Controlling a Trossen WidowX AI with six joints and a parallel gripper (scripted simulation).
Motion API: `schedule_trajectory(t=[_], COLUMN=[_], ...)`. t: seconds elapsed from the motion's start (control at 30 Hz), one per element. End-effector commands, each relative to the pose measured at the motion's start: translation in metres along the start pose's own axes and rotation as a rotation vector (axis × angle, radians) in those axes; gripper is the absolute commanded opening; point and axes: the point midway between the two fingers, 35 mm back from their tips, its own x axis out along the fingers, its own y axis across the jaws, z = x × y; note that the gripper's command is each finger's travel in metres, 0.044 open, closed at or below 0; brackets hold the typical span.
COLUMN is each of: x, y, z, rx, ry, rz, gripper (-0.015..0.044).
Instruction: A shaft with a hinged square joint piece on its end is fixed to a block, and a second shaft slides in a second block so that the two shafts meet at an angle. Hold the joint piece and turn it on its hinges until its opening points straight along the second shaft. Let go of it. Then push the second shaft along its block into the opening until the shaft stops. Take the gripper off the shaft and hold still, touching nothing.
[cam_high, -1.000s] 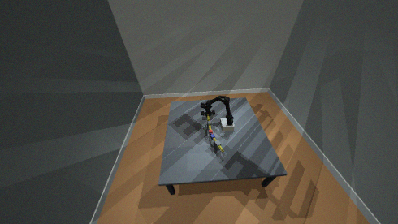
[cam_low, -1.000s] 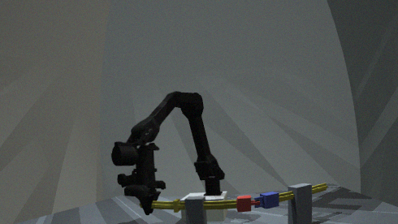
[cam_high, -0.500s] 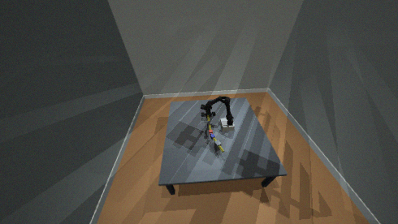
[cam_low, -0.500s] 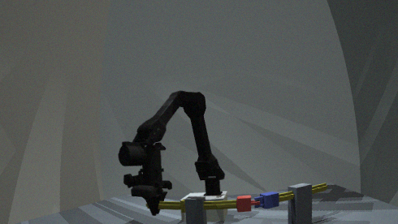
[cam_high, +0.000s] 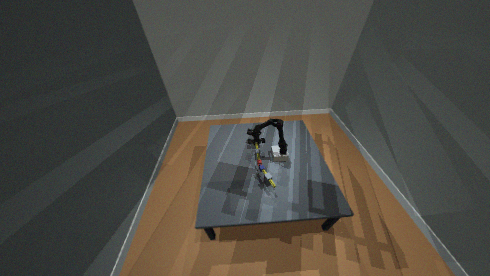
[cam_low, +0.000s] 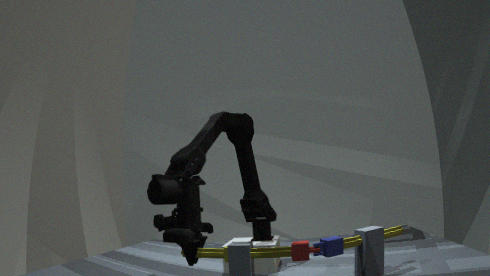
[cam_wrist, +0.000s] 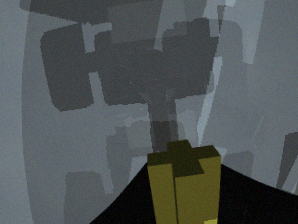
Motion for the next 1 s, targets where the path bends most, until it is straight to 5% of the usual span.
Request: schedule_trajectory(t=[0.0, 0.1, 0.2, 0.37, 0.83, 0.97], x=[0.0001, 0.0001, 0.0001, 0.0001, 0.0001, 0.0001], y=[0.0, 0.0, 0.0, 0.0, 0.0, 0.0], z=[0.0, 0.0, 0.0, 0.0, 0.0, 0.0], rx=[0.0, 0.0, 0.0, 0.0, 0.0, 0.0], ry=[0.0, 0.0, 0.0, 0.0, 0.0, 0.0], rz=[0.0, 0.0, 0.0, 0.0, 0.0, 0.0], gripper=[0.0, 0.0, 0.0067, 0.0067, 0.0434, 0.044])
